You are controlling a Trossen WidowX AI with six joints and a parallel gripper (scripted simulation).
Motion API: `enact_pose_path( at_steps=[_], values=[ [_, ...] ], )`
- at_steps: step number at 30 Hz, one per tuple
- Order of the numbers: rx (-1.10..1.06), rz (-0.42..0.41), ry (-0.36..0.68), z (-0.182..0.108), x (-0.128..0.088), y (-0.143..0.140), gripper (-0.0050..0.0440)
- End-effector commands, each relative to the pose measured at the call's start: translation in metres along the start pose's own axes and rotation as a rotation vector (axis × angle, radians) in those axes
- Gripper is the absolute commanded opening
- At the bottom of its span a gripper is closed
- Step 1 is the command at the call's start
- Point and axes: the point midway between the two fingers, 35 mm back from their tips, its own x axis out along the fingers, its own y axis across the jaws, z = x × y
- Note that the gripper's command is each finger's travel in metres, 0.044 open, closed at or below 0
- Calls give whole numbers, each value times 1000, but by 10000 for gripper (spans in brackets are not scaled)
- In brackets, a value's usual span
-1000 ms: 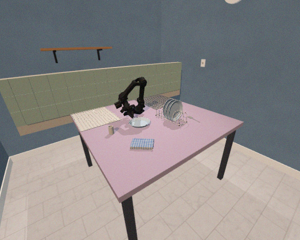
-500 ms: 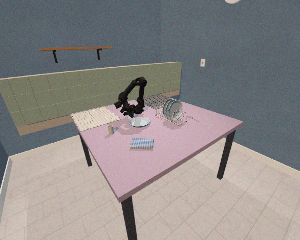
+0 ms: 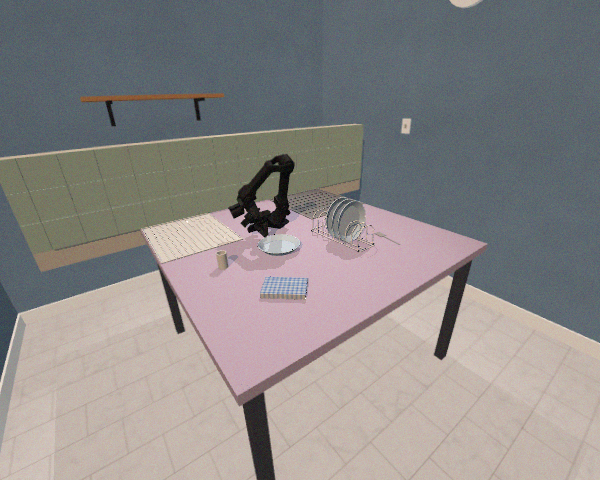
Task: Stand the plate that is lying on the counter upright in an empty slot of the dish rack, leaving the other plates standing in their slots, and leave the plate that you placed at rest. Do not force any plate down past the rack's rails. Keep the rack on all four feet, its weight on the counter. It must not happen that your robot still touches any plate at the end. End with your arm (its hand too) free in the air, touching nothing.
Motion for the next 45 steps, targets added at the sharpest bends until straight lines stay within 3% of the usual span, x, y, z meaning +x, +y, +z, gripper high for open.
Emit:
enact_pose_path(
  at_steps=[1,45],
  values=[
    [1,4,-2,0,1,0,88],
    [1,4,-2,0,9,0,88]
  ],
)
